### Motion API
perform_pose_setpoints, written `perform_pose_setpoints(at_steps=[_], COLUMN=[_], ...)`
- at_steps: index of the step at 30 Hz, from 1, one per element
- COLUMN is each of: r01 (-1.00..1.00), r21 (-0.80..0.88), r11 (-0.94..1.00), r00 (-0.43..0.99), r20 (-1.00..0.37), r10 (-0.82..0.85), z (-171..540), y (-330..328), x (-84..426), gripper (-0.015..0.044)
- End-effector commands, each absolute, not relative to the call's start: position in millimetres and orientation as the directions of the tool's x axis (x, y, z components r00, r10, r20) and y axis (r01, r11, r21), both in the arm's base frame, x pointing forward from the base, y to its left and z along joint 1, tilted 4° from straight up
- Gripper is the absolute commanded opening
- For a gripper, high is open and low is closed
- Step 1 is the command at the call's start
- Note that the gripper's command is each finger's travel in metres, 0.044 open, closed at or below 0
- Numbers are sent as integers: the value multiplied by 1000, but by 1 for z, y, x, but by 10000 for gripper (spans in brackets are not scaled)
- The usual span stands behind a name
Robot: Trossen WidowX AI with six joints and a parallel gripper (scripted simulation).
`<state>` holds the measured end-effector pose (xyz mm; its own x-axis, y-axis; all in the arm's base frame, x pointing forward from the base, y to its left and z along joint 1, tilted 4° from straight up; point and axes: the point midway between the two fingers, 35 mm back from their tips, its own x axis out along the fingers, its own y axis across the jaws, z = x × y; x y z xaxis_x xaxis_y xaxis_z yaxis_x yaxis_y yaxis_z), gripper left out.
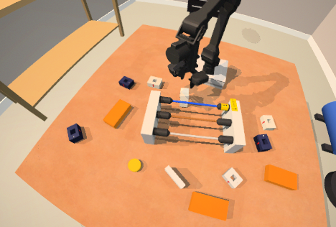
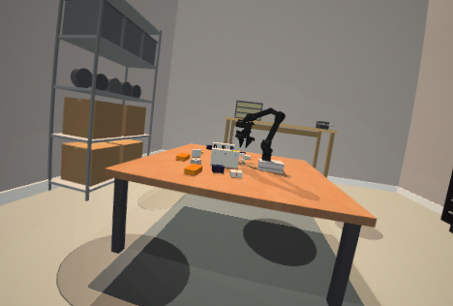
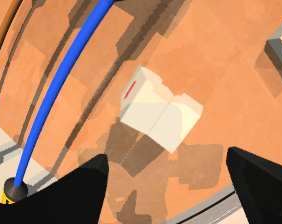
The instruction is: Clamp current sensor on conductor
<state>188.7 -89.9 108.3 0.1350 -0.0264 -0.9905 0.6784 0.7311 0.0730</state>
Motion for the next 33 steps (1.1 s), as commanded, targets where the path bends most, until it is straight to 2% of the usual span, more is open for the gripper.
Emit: perform_pose_setpoints(at_steps=[1,33], r01=[973,973], r21=[17,17], r11=[229,229], r00=[34,34], r20=[-997,-997], r10=[-69,-70], z=[109,66], y=[-88,-92], x=[202,204], gripper=[320,320])
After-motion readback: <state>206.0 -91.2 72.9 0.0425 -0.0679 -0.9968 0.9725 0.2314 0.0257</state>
